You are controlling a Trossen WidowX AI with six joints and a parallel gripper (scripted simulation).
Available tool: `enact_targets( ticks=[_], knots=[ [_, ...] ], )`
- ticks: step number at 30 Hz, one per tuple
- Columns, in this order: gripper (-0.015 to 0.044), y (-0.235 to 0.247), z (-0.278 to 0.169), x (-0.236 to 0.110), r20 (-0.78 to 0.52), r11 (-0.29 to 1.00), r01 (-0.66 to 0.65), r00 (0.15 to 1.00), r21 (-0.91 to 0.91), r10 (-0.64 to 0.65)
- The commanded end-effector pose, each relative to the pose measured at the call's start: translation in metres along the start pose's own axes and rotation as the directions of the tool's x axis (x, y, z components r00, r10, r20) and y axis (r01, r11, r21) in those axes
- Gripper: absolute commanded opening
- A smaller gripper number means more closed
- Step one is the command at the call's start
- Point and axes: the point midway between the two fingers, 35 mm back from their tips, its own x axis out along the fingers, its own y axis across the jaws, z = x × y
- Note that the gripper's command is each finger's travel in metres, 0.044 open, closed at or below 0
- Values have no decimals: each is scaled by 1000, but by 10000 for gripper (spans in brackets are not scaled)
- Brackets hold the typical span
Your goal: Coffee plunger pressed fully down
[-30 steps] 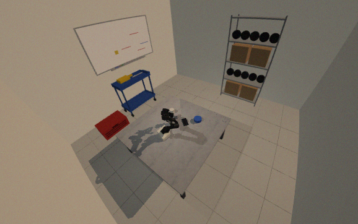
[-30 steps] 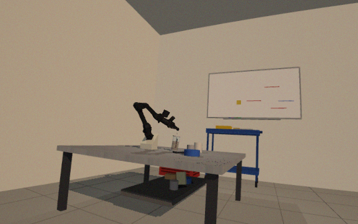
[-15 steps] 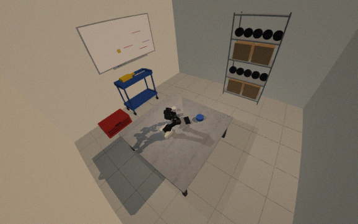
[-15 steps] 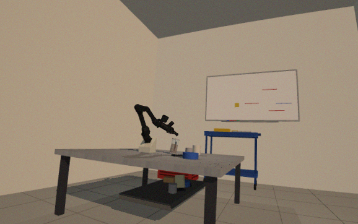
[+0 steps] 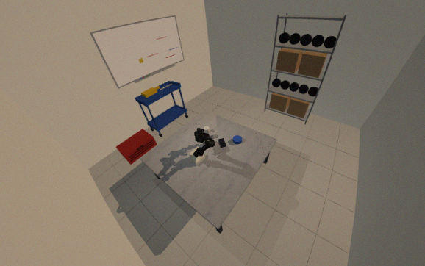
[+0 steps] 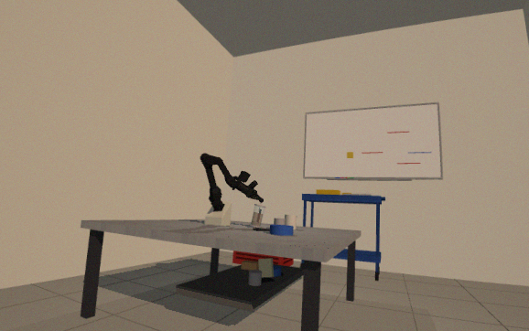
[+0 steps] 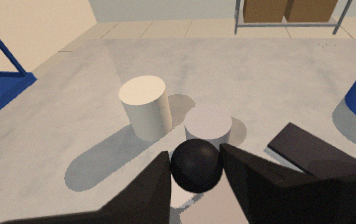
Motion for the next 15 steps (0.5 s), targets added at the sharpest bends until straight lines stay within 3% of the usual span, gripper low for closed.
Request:
enact_targets(
  ticks=[1,15],
  knots=[
    [124,0,-6,3,-21,1000,4,1000,-21,-5],
    [124,1,-4,4,-21,1000,5,1000,-20,-5]
  ],
)
